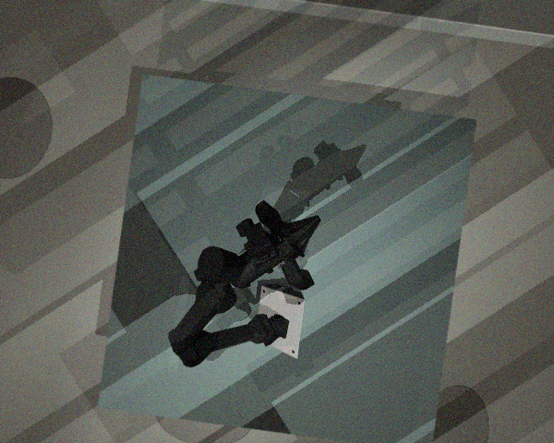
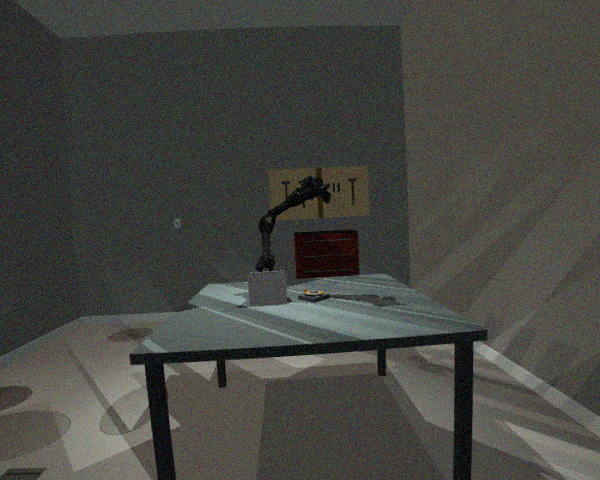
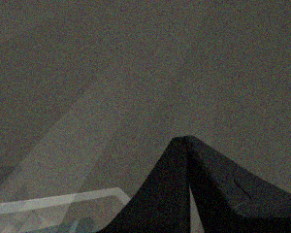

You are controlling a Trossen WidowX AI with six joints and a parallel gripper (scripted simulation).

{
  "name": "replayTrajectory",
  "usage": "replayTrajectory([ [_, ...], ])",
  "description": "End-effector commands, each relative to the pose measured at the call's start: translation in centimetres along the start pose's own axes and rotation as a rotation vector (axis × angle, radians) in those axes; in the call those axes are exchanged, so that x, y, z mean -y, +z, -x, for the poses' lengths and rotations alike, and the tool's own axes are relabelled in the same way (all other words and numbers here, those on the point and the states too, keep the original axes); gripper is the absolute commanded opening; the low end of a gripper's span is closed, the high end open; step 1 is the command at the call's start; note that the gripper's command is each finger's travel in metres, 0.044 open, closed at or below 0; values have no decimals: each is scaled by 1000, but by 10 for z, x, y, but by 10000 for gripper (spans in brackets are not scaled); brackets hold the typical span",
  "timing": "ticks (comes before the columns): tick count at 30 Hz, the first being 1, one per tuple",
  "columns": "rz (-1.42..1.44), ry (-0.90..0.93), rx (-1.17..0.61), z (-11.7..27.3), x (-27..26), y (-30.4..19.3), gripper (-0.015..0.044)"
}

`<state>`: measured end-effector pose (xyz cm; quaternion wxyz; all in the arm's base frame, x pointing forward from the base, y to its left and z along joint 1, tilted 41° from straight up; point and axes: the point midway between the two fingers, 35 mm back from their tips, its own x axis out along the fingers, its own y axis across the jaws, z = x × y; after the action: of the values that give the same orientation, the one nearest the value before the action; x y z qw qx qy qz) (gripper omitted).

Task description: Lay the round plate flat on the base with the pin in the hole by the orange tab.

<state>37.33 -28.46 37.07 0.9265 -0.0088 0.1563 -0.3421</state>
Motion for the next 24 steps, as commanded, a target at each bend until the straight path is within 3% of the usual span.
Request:
replayTrajectory([
  [1,67,165,-173,-10,-46,-62,0],
  [5,119,327,-337,-5,-87,-122,0],
  [12,186,636,-654,39,-151,-233,0],
  [18,197,957,-1024,129,-192,-335,0],
  [20,191,999,-1079,144,-195,-347,0],
  [24,139,1178,-1347,221,-199,-391,0],
])
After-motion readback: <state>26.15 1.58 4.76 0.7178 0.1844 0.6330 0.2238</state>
